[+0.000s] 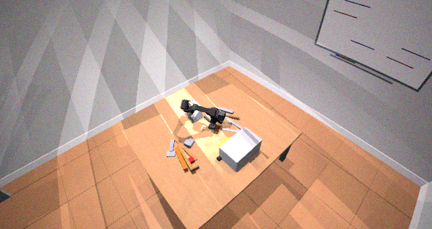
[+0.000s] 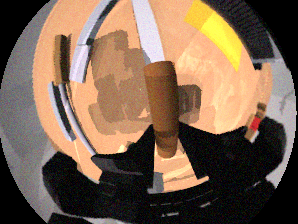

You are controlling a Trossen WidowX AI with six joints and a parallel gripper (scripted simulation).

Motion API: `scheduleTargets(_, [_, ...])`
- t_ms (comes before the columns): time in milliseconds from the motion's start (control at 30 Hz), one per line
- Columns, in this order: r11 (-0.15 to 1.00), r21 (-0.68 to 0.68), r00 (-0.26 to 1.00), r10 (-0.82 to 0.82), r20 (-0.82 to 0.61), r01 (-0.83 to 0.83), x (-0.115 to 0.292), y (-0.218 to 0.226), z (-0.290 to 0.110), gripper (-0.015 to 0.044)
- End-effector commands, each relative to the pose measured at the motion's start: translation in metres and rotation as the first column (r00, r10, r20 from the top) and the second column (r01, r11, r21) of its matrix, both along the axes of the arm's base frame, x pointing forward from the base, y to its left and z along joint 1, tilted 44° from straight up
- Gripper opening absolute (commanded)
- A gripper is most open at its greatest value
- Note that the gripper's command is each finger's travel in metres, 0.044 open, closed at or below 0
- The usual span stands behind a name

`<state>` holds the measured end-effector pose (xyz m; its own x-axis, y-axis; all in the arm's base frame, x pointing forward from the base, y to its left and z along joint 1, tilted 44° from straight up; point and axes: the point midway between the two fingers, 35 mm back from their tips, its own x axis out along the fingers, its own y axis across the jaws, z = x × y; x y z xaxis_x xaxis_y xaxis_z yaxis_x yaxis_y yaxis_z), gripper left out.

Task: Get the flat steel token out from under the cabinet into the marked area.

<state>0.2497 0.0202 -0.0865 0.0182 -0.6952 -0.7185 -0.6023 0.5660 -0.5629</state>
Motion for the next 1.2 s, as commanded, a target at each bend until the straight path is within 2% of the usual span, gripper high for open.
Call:
scheduleTargets(0, [1.000, 0.005, 1.000, 0.004, -0.005, -0.004, -0.001, 0.006, -0.005, 0.0000])
scheduleTargets(1167, [1.000, 0.008, 1.000, 0.004, -0.005, -0.004, -0.015, 0.029, -0.027, 0.0000])
